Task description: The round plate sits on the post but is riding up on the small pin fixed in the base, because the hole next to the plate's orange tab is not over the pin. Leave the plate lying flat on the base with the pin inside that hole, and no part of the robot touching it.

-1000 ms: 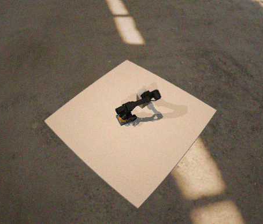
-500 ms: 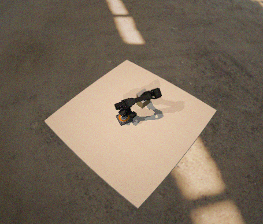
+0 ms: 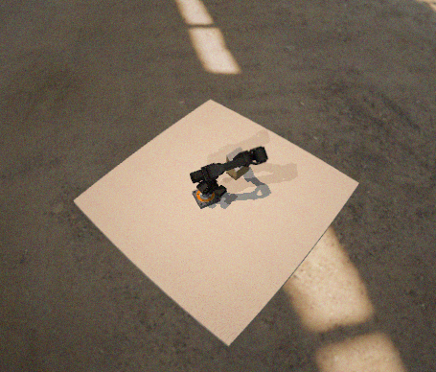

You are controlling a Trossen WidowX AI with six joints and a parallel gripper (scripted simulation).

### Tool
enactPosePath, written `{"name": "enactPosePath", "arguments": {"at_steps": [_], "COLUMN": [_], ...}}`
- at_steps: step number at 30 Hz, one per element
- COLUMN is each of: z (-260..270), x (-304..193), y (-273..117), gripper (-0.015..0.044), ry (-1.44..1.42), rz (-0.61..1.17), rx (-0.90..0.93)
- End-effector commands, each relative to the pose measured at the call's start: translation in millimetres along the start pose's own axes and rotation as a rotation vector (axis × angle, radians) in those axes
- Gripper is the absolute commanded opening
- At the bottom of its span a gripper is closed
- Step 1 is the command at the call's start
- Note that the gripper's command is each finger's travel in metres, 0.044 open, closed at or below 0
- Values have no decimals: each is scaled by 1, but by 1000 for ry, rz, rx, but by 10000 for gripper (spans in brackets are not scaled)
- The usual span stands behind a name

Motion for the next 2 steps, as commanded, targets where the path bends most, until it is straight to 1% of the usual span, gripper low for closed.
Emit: {"name": "enactPosePath", "arguments": {"at_steps": [1, 2], "z": [0, 0], "x": [-1, -1], "y": [1, 1], "gripper": [0, 0], "ry": [7, 7], "rz": [3, 3], "rx": [1, 1]}}
Point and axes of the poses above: the point midway between the two fingers, 35 mm back from their tips, its own y axis out along the fingers, its own z axis across the jaws, x = y × z, the point moved 5 cm from there along -y, back along the fingers, and after that the axes turned 13 degrees about y, right-handed, at the moved point
